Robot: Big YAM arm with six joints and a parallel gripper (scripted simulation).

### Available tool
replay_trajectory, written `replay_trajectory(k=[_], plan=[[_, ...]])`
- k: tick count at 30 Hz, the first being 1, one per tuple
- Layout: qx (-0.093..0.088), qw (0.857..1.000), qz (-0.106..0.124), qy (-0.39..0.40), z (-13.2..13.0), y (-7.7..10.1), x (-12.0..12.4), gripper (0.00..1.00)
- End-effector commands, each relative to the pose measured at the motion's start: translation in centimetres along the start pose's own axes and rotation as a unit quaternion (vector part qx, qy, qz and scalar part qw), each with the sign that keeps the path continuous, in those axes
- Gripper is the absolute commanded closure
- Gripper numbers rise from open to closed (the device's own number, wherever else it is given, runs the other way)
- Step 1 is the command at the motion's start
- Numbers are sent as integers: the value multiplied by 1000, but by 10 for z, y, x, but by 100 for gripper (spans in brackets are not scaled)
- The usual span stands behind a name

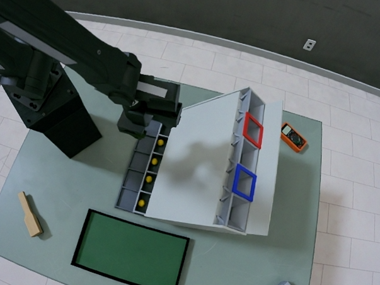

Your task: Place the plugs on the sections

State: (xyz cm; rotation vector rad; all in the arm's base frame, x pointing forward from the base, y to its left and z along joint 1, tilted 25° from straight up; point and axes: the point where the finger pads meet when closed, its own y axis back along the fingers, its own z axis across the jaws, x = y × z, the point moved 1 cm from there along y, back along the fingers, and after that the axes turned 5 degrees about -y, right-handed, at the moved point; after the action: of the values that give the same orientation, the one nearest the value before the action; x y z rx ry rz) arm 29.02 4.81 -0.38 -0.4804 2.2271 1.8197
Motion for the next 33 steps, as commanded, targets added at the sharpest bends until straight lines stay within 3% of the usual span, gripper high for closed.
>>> replay_trajectory(k=[1, 31, 32, 33], plan=[[-6, 1000, -13, -1, 7, 5, -9, 41], [-4, 1000, -7, 2, 5, 3, -4, 41], [-4, 1000, -7, 1, 5, 3, -4, 13], [-4, 1000, -7, 1, 5, 3, -4, 13]])
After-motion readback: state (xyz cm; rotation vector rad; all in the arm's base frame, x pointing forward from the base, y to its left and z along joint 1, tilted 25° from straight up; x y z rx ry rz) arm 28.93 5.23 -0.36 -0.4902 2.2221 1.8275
